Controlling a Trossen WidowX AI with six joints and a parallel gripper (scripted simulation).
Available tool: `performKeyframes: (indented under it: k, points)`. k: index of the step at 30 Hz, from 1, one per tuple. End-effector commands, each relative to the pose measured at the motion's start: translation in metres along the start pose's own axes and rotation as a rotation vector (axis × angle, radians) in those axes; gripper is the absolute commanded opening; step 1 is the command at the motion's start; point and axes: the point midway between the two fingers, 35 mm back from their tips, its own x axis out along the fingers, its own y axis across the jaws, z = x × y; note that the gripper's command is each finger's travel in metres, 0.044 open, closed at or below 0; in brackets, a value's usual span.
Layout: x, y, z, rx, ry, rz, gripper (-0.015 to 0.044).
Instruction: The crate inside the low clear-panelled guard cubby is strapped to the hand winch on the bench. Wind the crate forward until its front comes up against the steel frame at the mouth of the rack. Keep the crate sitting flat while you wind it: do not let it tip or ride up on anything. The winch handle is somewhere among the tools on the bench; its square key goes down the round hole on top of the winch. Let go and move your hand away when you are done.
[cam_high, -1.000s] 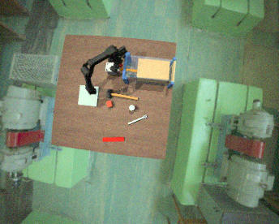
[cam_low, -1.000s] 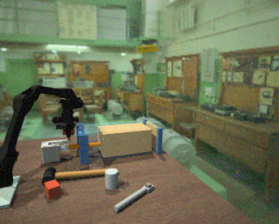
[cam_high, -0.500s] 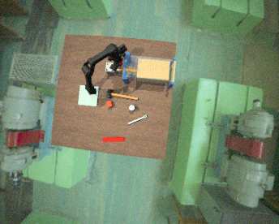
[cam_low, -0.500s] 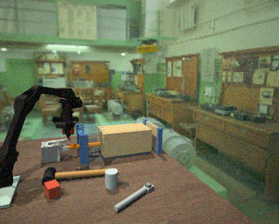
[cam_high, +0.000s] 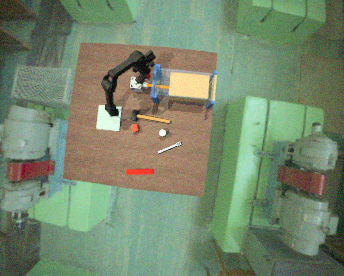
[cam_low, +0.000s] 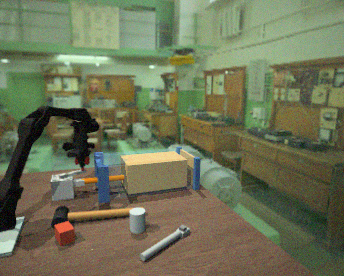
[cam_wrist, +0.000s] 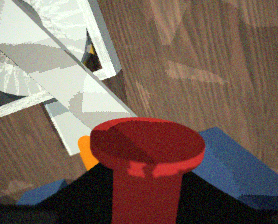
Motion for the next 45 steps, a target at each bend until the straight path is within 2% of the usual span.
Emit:
performKeyframes:
  k: [1,45]
  points:
    - [0.002,-0.004,0.006,0.000,-0.010,0.002,0.0000]
    - [0.001,-0.024,0.052,0.000,-0.014,0.000,0.0000]
